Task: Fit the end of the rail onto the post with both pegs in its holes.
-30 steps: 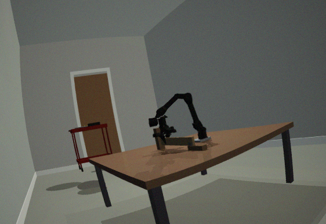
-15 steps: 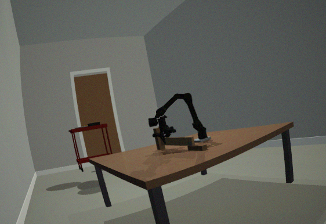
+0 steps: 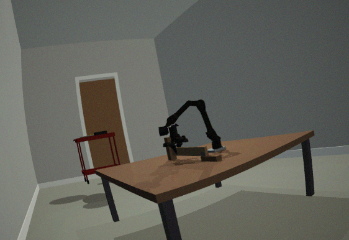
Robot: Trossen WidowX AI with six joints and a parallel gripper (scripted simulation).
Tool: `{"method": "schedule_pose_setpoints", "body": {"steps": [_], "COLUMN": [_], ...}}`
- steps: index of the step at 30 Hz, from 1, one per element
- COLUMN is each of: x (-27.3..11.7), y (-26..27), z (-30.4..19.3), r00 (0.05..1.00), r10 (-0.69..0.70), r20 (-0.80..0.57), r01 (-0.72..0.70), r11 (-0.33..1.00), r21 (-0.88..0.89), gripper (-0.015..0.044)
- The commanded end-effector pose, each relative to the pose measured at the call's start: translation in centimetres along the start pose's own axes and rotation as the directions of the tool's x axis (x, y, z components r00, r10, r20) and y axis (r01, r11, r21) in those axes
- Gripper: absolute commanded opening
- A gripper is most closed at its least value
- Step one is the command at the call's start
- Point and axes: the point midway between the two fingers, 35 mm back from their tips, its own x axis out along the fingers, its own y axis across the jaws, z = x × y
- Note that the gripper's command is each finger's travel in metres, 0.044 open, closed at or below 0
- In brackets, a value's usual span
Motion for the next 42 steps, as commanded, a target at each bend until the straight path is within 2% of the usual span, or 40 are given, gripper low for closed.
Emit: {"method": "schedule_pose_setpoints", "body": {"steps": [1, 25, 42], "x": [-0.19, -0.23, -0.01], "y": [-0.16, -0.16, 0.0], "z": [-0.29, -0.86, -0.48], "r00": [1.0, 1.0, 1.0], "r10": [-0.006, -0.006, 0.002], "r20": [-0.005, -0.005, 0.003], "r01": [0.006, 0.006, -0.002], "r11": [1.0, 1.0, 1.0], "r21": [-0.003, -0.003, -0.001], "gripper": [0.0, 0.0, 0.044]}}
